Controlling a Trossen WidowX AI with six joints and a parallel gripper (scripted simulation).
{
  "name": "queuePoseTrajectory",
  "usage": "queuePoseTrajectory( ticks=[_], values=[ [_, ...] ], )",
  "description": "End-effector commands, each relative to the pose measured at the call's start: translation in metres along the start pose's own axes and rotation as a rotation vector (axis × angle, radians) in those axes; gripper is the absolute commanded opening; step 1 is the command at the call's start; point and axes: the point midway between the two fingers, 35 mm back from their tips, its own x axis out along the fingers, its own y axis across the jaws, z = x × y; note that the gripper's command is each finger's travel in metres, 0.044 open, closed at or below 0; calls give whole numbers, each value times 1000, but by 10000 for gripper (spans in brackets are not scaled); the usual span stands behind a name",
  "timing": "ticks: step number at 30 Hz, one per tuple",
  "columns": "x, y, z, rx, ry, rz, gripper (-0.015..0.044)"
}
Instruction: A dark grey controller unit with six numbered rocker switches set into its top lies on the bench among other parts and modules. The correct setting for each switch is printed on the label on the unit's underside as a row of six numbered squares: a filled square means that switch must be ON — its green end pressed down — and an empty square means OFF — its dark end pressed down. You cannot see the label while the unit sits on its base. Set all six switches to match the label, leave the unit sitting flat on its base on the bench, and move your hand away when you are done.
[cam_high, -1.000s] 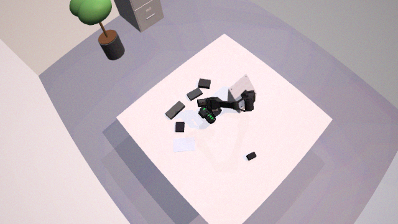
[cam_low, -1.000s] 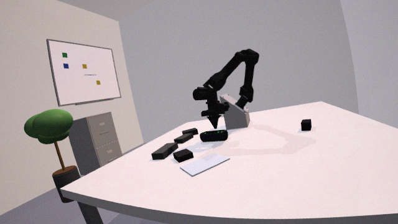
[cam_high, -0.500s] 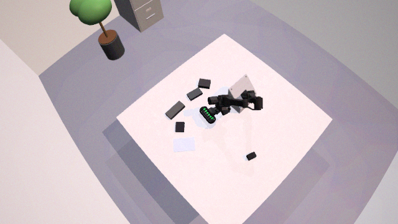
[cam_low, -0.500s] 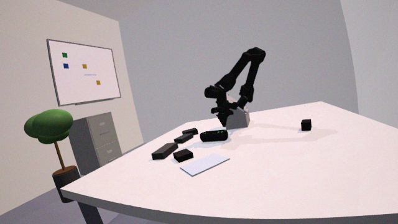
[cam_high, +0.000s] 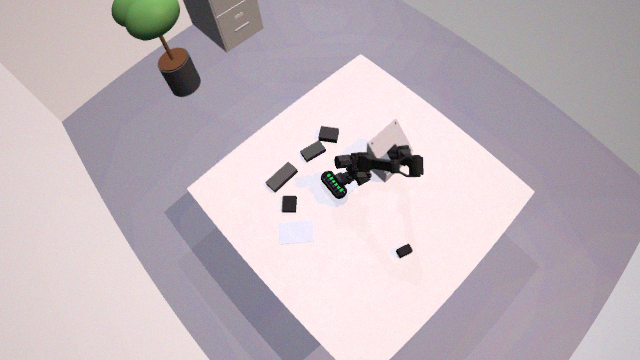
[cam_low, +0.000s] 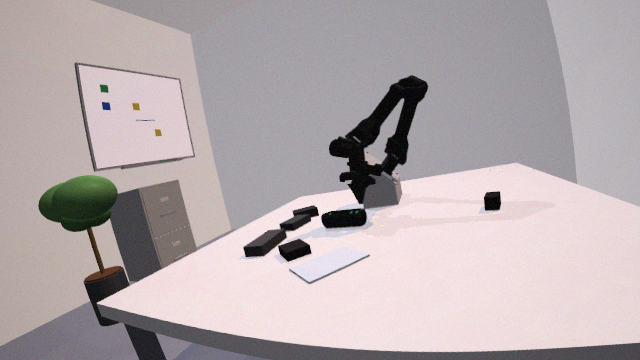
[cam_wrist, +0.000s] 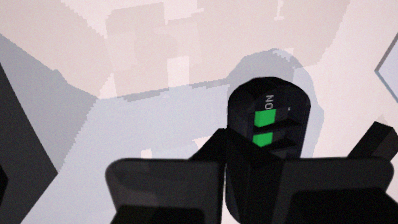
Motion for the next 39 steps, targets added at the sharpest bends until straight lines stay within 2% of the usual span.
queuePoseTrajectory(
  ticks=[1,11,28,39],
  values=[
    [0,0,0,0,0,0,0],
    [0,0,0,1,-1,2,0],
    [-7,-46,-52,15,-42,144,440],
    [-14,-65,-89,19,-110,237,440]
  ],
)
